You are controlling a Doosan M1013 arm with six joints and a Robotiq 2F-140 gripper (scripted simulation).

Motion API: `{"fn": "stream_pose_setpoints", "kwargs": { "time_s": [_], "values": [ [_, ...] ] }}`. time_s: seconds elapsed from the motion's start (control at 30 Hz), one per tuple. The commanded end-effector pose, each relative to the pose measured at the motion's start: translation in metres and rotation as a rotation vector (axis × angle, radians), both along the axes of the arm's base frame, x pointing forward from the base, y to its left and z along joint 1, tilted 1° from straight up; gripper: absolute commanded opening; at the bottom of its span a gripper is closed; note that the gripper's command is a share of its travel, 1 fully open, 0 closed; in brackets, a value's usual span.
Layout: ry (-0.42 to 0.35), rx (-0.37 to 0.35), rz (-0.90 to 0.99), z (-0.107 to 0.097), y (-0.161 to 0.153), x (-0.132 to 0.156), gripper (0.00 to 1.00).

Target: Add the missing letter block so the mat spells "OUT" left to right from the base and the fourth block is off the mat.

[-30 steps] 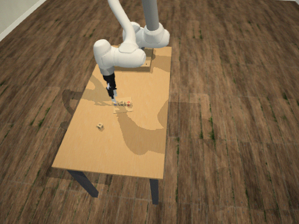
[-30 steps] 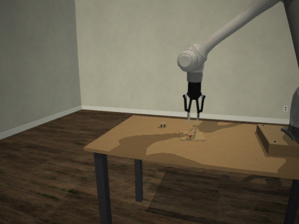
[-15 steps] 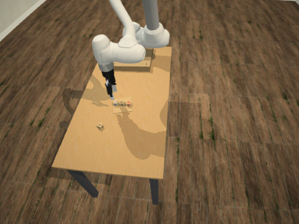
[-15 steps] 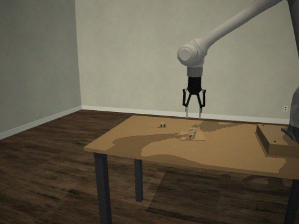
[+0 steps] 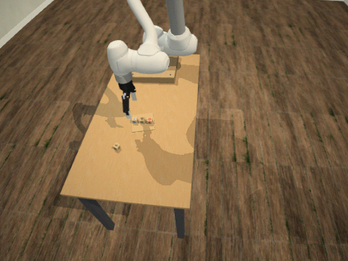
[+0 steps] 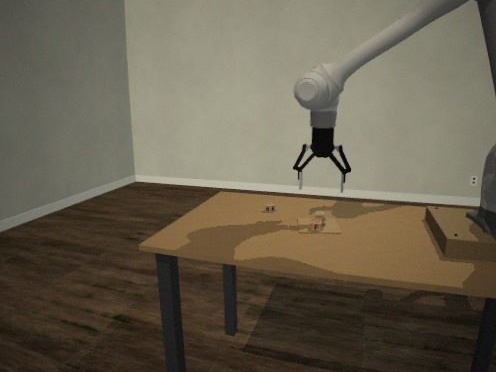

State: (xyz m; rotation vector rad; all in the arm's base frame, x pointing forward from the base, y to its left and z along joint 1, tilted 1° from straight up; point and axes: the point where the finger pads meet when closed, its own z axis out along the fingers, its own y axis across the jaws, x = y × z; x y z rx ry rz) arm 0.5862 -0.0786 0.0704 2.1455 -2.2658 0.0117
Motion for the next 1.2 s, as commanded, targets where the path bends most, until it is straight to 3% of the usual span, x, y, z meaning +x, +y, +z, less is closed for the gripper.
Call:
{"fn": "stream_pose_setpoints", "kwargs": {
  "time_s": [0.0,0.33,0.77,1.17],
  "values": [
    [0.0,0.0,0.0,0.0,0.0,0.0,1.0],
    [0.0,0.0,0.0,0.008,0.0,0.0,1.0],
    [0.0,0.0,0.0,0.06,0.001,0.001,1.0],
    [0.0,0.0,0.0,0.072,0.001,0.001,1.0]
  ]
}}
